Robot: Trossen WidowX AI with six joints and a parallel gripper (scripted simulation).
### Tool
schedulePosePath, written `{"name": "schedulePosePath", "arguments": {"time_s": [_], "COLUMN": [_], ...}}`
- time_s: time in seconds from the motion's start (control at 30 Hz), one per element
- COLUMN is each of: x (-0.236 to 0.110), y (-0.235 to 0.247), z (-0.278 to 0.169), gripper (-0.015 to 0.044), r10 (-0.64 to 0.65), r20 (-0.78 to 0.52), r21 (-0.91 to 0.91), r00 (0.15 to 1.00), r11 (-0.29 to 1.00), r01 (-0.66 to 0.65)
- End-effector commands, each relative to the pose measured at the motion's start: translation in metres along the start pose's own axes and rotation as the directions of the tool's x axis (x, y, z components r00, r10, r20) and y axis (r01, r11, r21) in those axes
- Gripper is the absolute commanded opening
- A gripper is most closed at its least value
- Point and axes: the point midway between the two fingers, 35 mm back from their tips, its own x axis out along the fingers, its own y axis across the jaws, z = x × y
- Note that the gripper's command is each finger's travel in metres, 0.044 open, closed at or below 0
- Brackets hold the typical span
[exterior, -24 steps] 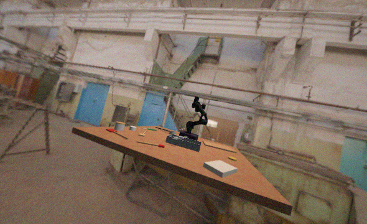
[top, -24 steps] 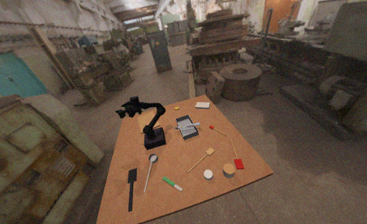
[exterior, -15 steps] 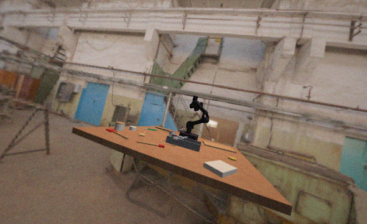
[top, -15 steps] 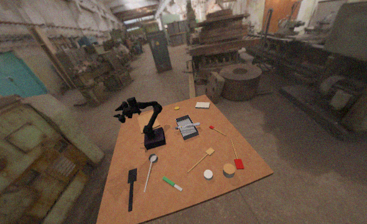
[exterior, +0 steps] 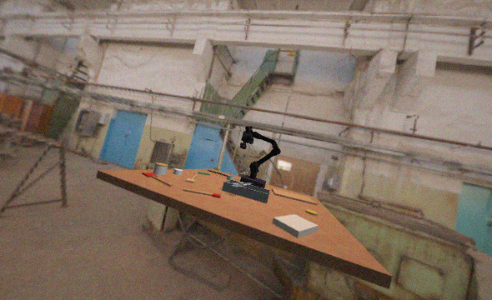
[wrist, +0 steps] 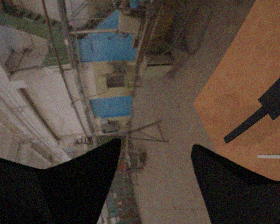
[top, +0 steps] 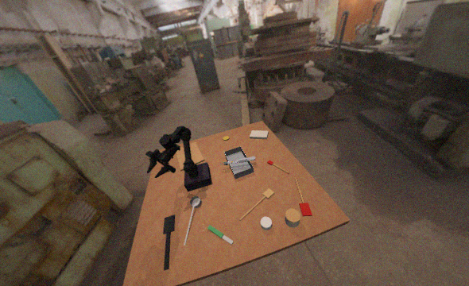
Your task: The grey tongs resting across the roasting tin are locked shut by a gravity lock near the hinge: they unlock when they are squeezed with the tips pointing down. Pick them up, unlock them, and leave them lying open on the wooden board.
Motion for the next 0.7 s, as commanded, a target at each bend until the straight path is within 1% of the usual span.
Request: {"name": "schedulePosePath", "arguments": {"time_s": [0.0,0.1,0.2,0.27,0.33,0.43,0.5,0.57,0.67], "x": [-0.002,-0.013,-0.031,-0.041,-0.055,-0.082,-0.103,-0.127,-0.165], "y": [-0.033,-0.062,-0.095,-0.111,-0.129,-0.16,-0.183,-0.208,-0.244], "z": [-0.063,-0.104,-0.141,-0.157,-0.173,-0.194,-0.205,-0.214,-0.22], "gripper": [0.026,0.026,0.026,0.026,0.026,0.026,0.026,0.026,0.026], "r10": [-0.167,-0.294,-0.429,-0.471,-0.539,-0.638,-0.708,-0.778,-0.867], "r20": [-0.202,-0.31,-0.389,-0.411,-0.432,-0.451,-0.446,-0.42,-0.355], "r21": [-0.37,-0.599,-0.783,-0.83,-0.876,-0.891,-0.865,-0.799,-0.632], "r00": [0.965,0.904,0.815,0.78,0.723,0.624,0.548,0.467,0.35], "r11": [0.925,0.799,0.621,0.547,0.443,0.287,0.184,0.074,-0.054], "r01": [0.083,0.055,-0.046,-0.107,-0.193,-0.352,-0.466,-0.597,-0.773]}}
